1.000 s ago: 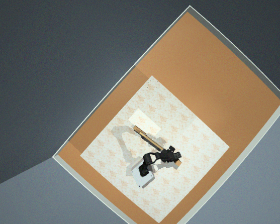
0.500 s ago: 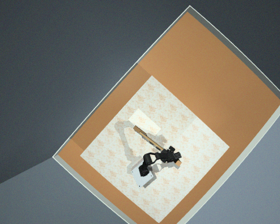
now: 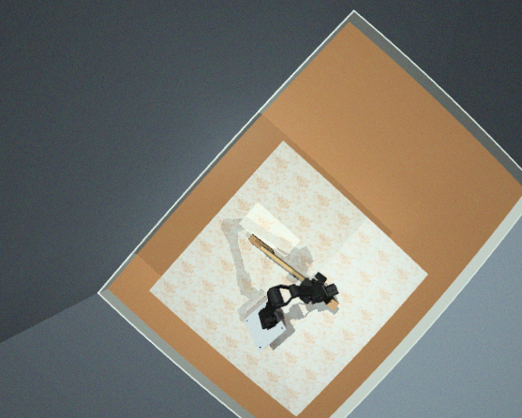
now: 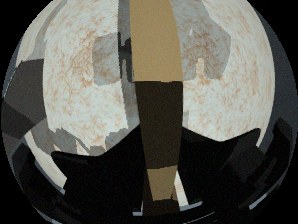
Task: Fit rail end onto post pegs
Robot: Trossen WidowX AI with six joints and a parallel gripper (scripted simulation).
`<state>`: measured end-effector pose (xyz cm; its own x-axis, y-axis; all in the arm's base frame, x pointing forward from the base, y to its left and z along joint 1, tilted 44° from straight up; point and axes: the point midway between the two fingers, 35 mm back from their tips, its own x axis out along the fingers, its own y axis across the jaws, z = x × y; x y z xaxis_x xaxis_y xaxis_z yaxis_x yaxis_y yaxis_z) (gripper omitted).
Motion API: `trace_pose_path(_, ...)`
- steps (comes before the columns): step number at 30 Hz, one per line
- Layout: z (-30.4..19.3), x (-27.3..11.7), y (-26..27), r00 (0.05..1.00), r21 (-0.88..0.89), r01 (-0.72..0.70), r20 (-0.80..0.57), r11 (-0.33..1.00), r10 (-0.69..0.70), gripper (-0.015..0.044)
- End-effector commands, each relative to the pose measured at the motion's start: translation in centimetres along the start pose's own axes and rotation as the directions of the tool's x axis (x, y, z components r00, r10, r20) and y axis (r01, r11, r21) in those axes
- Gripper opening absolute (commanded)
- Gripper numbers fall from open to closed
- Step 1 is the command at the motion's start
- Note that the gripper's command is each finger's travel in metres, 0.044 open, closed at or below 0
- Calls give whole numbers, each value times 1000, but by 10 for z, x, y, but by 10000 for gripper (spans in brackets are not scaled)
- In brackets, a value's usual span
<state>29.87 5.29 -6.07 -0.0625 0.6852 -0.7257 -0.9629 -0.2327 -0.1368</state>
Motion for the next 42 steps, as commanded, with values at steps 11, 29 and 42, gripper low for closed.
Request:
trace_pose_path(11,-5,2,1,1000,1,4,-3,1000,-4,0)
trace_pose_path(29,-11,1,1,1000,0,4,-3,1000,-4,0)
trace_pose_path(42,-14,-1,0,1000,0,4,-4,1000,-4,0)
